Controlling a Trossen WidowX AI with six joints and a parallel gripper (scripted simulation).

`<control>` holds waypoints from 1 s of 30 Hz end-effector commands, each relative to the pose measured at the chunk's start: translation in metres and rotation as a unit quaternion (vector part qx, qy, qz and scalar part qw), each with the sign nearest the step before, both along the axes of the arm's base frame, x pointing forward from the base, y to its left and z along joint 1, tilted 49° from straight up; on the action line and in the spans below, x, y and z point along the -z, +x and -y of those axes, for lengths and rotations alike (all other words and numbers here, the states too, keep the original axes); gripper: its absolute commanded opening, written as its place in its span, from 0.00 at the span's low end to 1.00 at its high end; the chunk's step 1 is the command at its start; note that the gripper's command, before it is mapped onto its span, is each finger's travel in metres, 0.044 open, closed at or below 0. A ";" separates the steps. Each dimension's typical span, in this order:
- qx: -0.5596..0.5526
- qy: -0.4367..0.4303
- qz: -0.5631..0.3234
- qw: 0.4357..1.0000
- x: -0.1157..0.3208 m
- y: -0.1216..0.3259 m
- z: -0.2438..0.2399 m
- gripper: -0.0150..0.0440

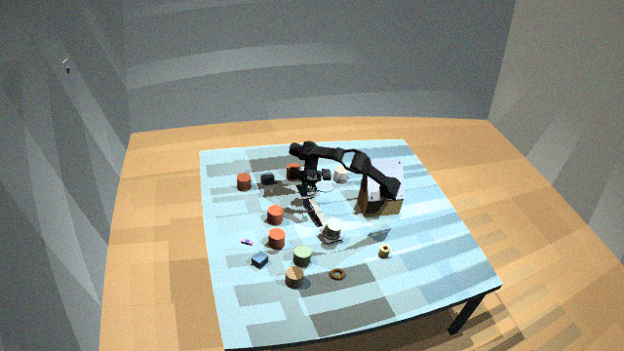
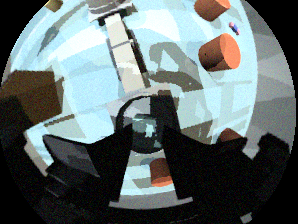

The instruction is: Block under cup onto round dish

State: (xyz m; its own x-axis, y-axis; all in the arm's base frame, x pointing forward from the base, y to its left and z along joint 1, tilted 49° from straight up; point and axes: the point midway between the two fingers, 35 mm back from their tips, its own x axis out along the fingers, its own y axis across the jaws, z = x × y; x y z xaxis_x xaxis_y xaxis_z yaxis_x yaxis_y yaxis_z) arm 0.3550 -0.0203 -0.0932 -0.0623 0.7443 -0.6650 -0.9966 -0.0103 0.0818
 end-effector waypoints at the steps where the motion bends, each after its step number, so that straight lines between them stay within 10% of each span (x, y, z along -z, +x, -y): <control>1: 0.001 0.002 -0.003 1.000 0.001 -0.001 -0.001 0.45; 6: 0.002 0.001 -0.003 1.000 -0.008 0.002 0.010 0.25; 22: 0.001 0.000 -0.003 1.000 -0.062 0.005 0.071 0.25; 30: 0.002 -0.003 -0.003 1.000 -0.005 -0.023 0.083 0.25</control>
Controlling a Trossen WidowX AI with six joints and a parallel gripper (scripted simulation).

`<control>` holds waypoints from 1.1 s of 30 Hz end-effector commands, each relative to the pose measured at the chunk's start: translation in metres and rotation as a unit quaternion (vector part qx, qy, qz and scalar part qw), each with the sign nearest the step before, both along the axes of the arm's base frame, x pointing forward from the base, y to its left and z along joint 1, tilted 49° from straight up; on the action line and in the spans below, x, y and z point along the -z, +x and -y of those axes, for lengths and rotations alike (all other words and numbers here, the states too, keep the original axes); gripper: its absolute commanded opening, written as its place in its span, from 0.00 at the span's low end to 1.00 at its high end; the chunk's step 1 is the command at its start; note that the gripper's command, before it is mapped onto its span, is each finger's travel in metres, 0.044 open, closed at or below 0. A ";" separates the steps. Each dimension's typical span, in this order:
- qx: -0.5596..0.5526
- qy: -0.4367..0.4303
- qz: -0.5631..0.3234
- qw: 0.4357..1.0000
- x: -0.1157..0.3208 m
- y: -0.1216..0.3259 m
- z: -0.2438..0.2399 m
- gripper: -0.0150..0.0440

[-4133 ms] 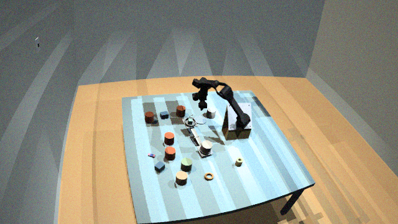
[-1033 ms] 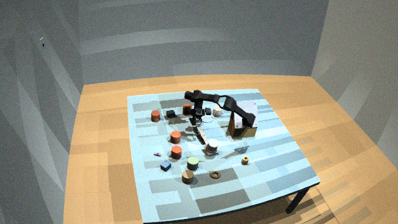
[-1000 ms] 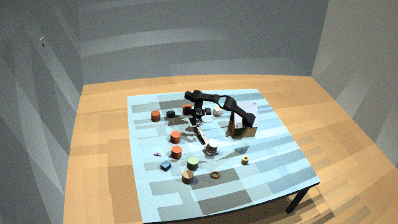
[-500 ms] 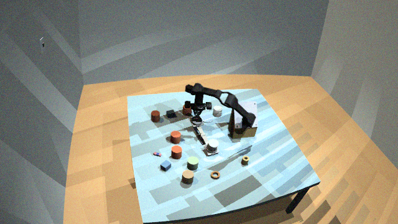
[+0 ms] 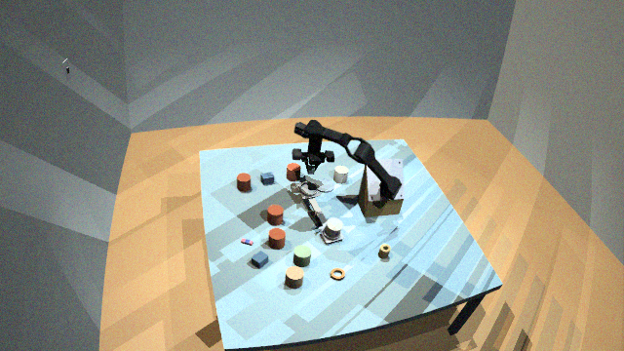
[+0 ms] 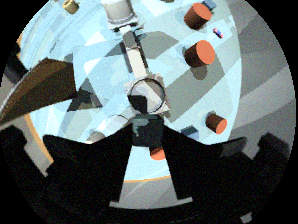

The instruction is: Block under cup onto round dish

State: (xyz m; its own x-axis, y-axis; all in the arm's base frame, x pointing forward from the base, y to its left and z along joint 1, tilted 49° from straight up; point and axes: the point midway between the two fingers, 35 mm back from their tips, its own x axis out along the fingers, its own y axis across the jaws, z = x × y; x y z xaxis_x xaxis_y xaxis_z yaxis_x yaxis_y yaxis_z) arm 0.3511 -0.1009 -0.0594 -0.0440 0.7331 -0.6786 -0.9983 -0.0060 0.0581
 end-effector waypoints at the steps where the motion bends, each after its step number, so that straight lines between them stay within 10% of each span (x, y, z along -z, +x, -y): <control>1: 0.001 0.006 -0.015 1.000 0.037 -0.025 0.004 0.25; 33: 0.000 0.007 -0.015 1.000 0.155 -0.101 -0.029 0.25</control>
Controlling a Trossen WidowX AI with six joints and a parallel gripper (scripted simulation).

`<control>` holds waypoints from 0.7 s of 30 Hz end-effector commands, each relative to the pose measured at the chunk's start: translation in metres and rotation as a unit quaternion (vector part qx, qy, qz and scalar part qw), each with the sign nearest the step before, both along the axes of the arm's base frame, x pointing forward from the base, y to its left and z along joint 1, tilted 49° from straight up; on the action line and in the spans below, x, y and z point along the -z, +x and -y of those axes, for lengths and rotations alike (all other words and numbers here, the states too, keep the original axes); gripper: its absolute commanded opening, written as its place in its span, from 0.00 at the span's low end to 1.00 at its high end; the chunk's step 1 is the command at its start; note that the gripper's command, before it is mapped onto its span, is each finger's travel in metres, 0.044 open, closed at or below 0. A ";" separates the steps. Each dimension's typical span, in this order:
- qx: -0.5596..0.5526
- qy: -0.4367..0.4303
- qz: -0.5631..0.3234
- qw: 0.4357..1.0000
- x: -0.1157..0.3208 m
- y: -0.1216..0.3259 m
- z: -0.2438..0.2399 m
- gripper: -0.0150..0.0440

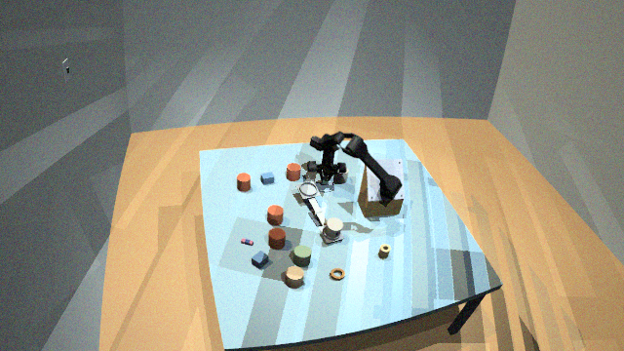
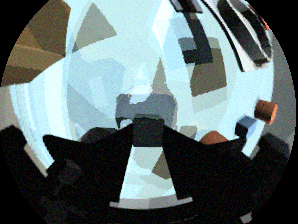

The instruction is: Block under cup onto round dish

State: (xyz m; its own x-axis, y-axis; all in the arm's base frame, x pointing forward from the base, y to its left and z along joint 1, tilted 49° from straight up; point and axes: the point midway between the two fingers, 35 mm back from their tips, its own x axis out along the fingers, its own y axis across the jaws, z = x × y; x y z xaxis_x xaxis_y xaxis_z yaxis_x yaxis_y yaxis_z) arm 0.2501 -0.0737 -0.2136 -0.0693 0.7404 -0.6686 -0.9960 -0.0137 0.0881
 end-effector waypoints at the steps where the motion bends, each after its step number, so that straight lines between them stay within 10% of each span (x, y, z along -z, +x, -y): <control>1: 0.003 0.001 0.000 1.000 0.002 0.000 -0.002 0.25; 15: 0.003 0.002 0.000 1.000 0.014 -0.002 -0.017 0.25; 21: 0.002 -0.003 0.005 1.000 0.011 0.002 -0.012 0.52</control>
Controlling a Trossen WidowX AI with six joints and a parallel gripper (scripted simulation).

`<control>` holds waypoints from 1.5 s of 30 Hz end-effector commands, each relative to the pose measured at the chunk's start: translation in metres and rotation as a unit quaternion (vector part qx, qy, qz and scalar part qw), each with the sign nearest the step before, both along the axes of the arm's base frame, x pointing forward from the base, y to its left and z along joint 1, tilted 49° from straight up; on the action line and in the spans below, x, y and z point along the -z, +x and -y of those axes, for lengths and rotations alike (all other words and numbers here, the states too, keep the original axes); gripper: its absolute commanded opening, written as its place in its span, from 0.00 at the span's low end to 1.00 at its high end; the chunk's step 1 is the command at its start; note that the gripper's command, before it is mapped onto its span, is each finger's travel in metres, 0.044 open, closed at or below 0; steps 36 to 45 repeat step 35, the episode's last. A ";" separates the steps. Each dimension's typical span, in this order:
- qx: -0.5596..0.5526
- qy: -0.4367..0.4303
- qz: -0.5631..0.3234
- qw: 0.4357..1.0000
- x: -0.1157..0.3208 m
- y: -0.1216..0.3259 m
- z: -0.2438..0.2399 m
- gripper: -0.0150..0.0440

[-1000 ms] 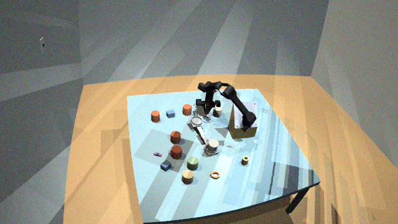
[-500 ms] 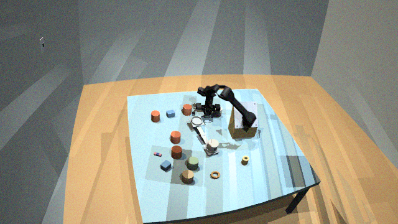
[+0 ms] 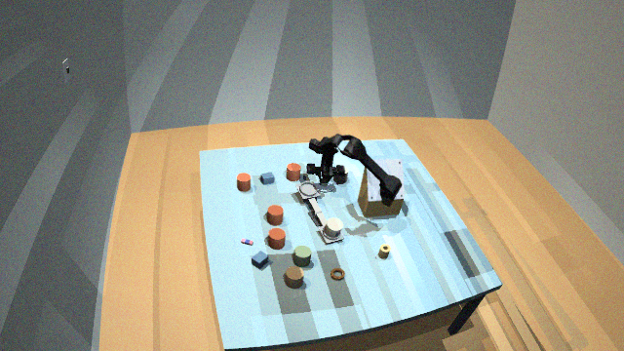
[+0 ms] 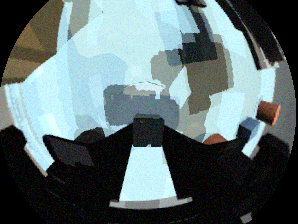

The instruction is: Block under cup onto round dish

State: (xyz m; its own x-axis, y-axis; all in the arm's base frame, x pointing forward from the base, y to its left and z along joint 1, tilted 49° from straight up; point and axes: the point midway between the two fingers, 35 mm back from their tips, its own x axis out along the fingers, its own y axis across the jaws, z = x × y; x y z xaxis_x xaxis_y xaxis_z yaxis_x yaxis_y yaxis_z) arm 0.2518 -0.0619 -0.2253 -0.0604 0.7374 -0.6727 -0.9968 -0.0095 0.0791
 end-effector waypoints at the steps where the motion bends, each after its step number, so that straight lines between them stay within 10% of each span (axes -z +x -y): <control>1: 0.000 0.000 0.001 1.000 0.000 0.001 0.000 0.57; 11: 0.000 0.000 0.000 1.000 -0.006 0.001 0.007 1.00; 45: 0.008 0.003 -0.005 1.000 -0.070 0.000 0.077 1.00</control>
